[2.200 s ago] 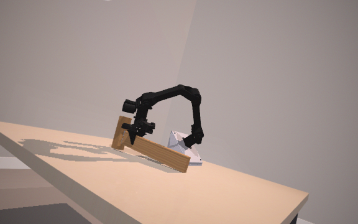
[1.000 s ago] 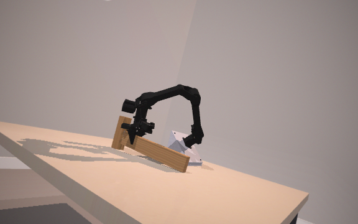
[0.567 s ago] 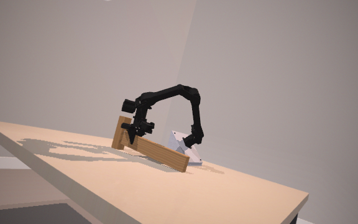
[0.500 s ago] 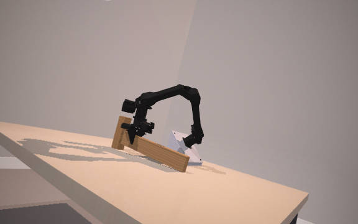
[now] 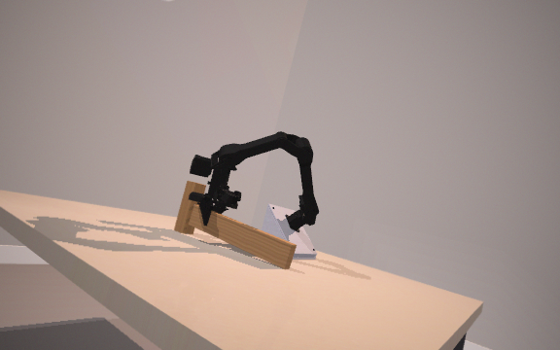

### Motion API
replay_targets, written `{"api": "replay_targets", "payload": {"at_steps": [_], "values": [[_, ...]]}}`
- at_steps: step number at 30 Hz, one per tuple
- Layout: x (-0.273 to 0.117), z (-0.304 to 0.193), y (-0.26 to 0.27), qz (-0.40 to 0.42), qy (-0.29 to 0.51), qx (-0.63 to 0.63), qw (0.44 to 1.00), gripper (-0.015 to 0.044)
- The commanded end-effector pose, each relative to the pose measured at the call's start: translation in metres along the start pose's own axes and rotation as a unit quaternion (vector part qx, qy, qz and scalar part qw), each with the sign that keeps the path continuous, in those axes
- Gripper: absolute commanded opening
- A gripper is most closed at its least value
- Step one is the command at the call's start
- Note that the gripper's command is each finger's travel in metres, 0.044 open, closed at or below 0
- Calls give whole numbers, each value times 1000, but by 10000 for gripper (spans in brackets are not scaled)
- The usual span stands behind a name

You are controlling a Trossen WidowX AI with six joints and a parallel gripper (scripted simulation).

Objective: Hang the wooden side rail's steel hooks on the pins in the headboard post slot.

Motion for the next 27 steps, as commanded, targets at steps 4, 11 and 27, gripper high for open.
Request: {"api": "replay_targets", "payload": {"at_steps": [4, 11, 27], "values": [[-6, -4, -1, -8, 4, 0, 1000, 0], [-6, -5, -1, -8, 4, 0, 1000, 0], [-5, -6, -2, -8, 4, 0, 1000, 0]]}}
Point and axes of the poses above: the point midway between the two fingers, 35 mm back from their tips, its own x axis out along the fingers, its own y axis across the jaws, z = x × y, the point moved 9 cm from there along -x, back along the fingers, and after that the axes turned 8 degrees about x, right-handed, at the moved point
